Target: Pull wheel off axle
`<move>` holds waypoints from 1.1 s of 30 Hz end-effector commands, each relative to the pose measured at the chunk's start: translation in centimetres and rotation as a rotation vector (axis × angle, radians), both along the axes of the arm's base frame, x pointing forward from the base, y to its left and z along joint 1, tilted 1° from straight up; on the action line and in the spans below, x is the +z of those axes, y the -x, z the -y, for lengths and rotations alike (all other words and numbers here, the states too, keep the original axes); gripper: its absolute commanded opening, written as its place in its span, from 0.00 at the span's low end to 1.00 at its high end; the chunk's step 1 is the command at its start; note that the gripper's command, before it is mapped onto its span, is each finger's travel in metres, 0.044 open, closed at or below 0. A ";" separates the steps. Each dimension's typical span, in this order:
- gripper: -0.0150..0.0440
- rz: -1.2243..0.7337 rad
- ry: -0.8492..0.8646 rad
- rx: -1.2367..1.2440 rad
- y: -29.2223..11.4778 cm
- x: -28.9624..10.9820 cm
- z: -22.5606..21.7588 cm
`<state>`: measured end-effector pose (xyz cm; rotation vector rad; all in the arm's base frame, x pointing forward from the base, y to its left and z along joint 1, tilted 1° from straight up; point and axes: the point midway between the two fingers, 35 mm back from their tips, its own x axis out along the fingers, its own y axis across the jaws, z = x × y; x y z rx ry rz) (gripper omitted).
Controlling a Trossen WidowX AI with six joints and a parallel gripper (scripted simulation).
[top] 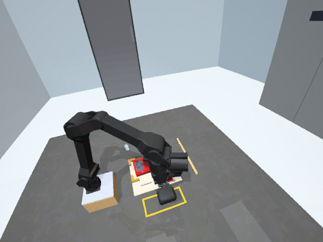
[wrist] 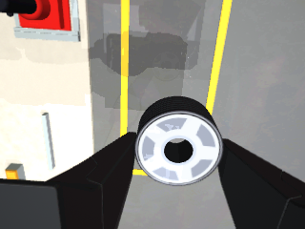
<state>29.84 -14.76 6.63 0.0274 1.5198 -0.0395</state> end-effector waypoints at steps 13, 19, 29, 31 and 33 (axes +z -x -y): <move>0.25 -0.004 -0.005 0.003 -0.4 -8.3 0.0; 0.30 -0.017 -0.009 0.003 -0.1 -9.1 -0.1; 0.74 -0.017 -0.008 0.003 -0.1 -8.9 -0.1; 0.76 -0.015 -0.008 0.003 -0.1 -8.0 0.0; 0.76 -0.012 -0.007 0.003 -0.1 -6.7 0.0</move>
